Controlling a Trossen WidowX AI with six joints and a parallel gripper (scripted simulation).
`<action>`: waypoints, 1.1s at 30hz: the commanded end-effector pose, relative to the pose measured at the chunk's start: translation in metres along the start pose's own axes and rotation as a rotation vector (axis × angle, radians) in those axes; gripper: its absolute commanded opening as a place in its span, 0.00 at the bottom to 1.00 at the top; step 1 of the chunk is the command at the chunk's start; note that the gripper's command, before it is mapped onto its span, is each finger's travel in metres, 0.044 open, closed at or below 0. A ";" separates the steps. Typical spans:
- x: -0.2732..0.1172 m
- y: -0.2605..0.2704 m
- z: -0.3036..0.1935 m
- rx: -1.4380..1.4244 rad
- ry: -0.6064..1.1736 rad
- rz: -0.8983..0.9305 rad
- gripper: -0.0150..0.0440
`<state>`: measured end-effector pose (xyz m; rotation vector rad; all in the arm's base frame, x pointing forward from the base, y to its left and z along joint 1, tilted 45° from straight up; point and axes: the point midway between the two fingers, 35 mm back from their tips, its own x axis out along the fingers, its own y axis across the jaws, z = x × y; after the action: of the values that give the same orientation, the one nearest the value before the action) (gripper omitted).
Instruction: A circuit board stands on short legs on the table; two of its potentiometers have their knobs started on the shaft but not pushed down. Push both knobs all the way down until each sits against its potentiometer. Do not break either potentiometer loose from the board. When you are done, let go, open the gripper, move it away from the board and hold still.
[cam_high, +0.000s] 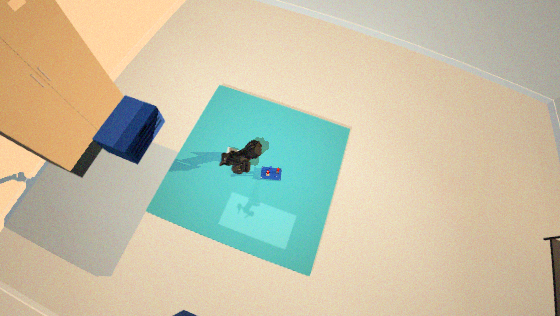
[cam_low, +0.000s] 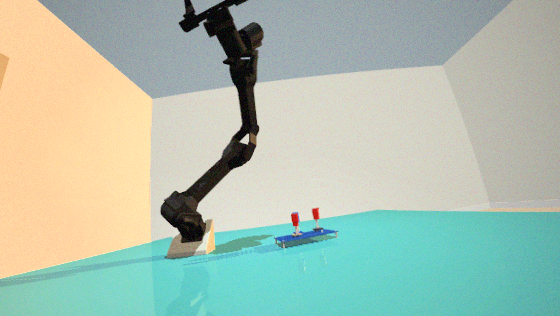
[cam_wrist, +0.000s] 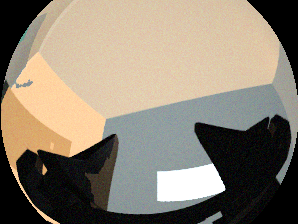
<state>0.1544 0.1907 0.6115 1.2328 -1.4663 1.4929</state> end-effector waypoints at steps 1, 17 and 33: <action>0.000 0.001 0.000 0.003 -0.002 0.001 0.89; 0.050 0.095 0.038 0.324 -0.225 0.187 0.25; 0.081 0.174 0.120 0.610 -0.476 0.413 0.25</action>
<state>-0.0074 0.0583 0.6230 1.7888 -1.6701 2.0908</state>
